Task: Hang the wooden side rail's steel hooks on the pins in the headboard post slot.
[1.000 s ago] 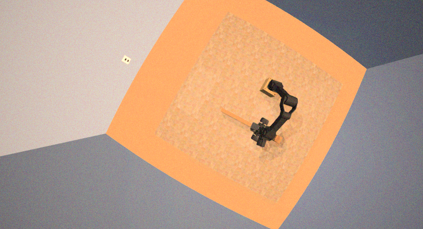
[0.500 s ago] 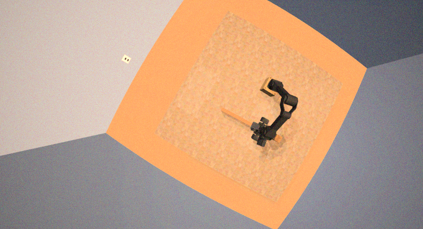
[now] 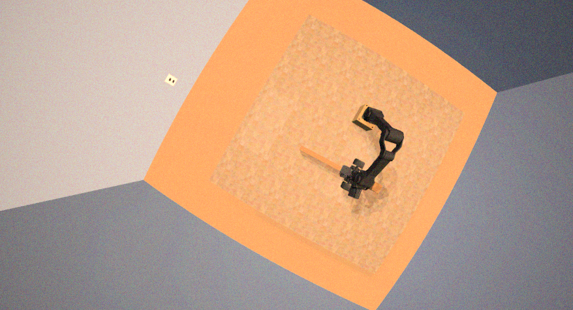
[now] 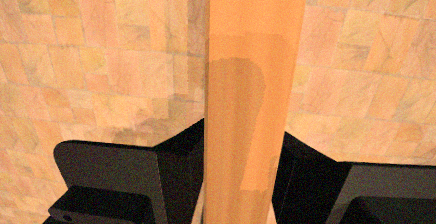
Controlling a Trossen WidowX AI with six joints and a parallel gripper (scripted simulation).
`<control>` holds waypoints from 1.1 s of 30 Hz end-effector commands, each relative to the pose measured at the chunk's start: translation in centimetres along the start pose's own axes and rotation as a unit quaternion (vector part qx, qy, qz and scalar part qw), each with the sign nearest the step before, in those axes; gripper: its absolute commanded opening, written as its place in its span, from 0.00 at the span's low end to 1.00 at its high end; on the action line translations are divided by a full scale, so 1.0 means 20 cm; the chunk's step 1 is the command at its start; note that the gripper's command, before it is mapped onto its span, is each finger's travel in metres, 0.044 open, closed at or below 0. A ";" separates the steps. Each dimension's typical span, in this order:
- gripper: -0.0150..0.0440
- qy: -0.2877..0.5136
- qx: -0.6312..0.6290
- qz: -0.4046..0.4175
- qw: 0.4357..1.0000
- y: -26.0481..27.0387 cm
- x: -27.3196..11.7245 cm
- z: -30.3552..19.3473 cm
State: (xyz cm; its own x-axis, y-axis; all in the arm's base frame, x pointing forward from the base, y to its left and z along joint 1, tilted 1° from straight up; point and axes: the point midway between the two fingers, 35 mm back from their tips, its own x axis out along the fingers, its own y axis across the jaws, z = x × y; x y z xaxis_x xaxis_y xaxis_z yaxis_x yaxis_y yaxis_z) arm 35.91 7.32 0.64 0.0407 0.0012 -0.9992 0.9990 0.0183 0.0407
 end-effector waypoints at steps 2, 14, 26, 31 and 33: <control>0.25 0.002 0.001 0.007 1.000 0.02 -0.02 -0.01; 0.25 0.002 0.001 0.007 1.000 0.02 -0.02 -0.02; 0.25 0.002 0.001 0.007 1.000 0.02 -0.02 -0.02; 0.25 0.002 0.001 0.007 1.000 0.02 -0.02 -0.03; 0.25 0.002 0.001 0.007 1.000 0.02 -0.02 -0.03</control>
State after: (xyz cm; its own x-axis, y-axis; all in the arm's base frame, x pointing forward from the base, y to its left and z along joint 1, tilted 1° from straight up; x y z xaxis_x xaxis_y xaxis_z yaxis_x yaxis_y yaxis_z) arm 35.91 7.67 0.64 0.0414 0.0017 -0.9991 0.9990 0.0181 0.0414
